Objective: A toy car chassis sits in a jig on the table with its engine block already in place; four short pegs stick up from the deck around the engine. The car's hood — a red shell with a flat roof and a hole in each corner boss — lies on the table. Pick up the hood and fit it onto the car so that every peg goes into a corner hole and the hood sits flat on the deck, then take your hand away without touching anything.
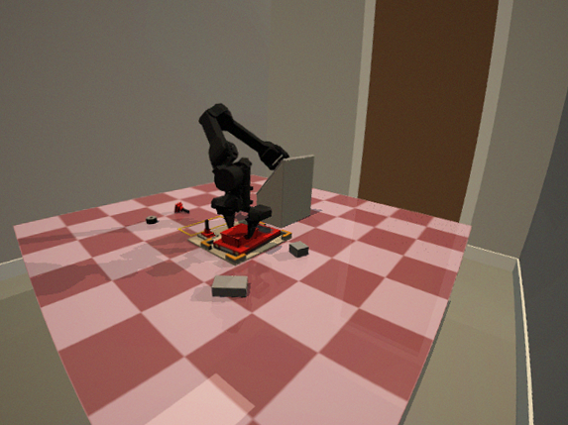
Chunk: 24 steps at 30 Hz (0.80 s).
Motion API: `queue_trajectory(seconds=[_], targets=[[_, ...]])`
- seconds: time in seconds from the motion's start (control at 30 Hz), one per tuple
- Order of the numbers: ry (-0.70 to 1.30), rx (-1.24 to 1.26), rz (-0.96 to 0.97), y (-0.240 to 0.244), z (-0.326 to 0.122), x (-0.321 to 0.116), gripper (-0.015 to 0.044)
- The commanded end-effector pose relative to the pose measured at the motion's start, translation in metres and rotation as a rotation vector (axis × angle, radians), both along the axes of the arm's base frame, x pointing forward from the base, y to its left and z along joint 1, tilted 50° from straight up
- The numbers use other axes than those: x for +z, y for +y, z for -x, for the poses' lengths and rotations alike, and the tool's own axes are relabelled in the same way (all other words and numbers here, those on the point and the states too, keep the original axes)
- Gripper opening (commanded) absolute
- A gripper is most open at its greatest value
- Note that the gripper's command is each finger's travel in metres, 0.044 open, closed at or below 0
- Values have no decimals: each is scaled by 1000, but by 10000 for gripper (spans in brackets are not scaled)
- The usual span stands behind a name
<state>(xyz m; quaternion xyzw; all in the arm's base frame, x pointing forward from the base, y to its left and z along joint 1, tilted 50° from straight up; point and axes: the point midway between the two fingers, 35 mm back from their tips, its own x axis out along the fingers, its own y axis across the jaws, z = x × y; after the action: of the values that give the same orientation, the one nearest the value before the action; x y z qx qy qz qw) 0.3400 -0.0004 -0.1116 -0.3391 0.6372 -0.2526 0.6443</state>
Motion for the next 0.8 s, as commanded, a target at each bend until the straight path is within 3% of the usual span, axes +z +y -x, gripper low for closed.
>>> queue_trajectory(seconds=[0.0, 0.3, 0.77], targets=[[4, 3, 6, -2, 1, -2, 0], [0, 0, 0, -1, 0, -1, 0], [0, -1, 0, -2, 0, -2, 368]])
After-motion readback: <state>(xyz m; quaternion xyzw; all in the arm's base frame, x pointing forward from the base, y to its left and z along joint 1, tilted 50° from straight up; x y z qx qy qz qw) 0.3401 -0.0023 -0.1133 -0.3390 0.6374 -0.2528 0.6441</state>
